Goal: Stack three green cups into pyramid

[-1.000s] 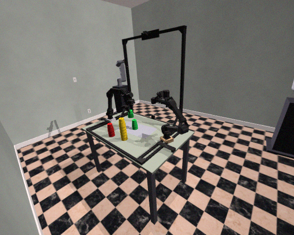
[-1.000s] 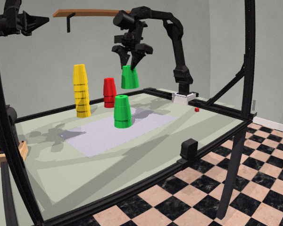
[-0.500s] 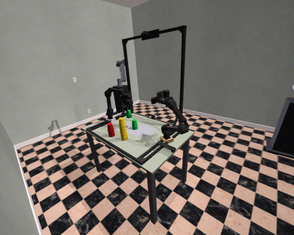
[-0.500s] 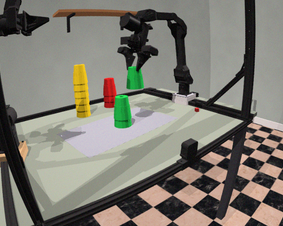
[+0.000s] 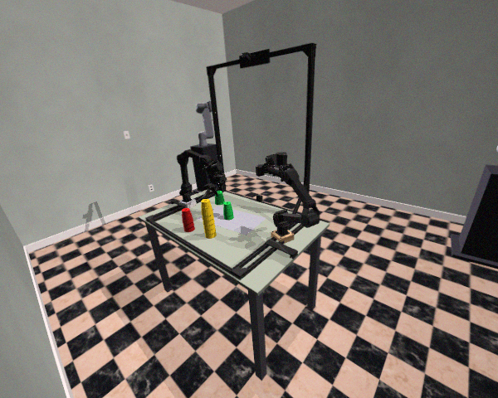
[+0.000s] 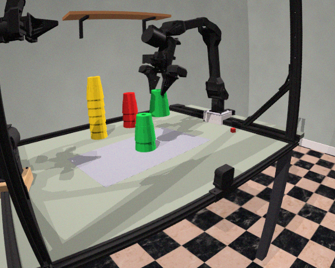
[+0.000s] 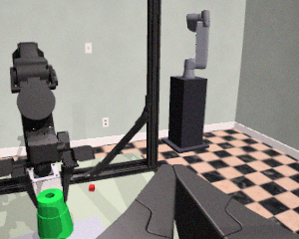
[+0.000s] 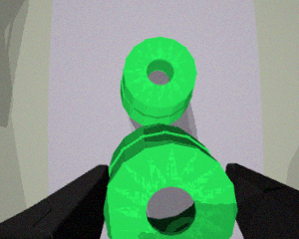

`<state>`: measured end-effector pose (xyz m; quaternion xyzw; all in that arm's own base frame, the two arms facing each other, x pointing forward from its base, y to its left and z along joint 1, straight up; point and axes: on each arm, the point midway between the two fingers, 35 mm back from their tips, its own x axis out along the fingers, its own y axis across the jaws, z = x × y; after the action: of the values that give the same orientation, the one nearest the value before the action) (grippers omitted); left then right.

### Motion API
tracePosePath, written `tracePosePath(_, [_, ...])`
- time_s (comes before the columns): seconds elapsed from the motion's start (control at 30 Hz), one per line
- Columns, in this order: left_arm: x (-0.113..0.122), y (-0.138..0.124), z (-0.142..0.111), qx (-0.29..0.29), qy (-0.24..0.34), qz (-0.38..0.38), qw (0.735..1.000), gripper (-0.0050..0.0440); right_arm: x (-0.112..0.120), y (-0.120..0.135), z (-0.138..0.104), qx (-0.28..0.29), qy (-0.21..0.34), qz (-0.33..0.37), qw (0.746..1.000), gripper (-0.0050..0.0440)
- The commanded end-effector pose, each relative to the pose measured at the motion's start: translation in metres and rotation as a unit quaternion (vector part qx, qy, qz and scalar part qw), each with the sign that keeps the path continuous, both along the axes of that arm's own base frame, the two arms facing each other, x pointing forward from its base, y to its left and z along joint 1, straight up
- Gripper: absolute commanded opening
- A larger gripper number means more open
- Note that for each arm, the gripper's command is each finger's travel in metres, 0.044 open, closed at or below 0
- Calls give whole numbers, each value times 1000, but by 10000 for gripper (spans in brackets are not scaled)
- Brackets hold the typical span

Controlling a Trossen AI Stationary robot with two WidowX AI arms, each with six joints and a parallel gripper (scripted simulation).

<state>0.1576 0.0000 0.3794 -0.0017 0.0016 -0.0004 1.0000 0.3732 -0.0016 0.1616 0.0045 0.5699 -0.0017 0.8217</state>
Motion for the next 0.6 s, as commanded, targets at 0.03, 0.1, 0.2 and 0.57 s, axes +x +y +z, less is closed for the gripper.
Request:
tracePosePath(0.03, [0,0,1,2,-2,0,1000,0,-2,-1,-19,-3,4,1,1000,0])
tracePosePath(0.1, [0,0,1,2,-2,0,1000,0,-2,-1,-22,-3,4,1,1000,0])
tracePosePath(0.2, [0,0,1,2,-2,0,1000,0,-2,-1,-28,-3,4,1,1000,0])
tracePosePath(0.57, [0,0,1,2,-2,0,1000,0,-7,-1,-62,-3,4,1,1000,0])
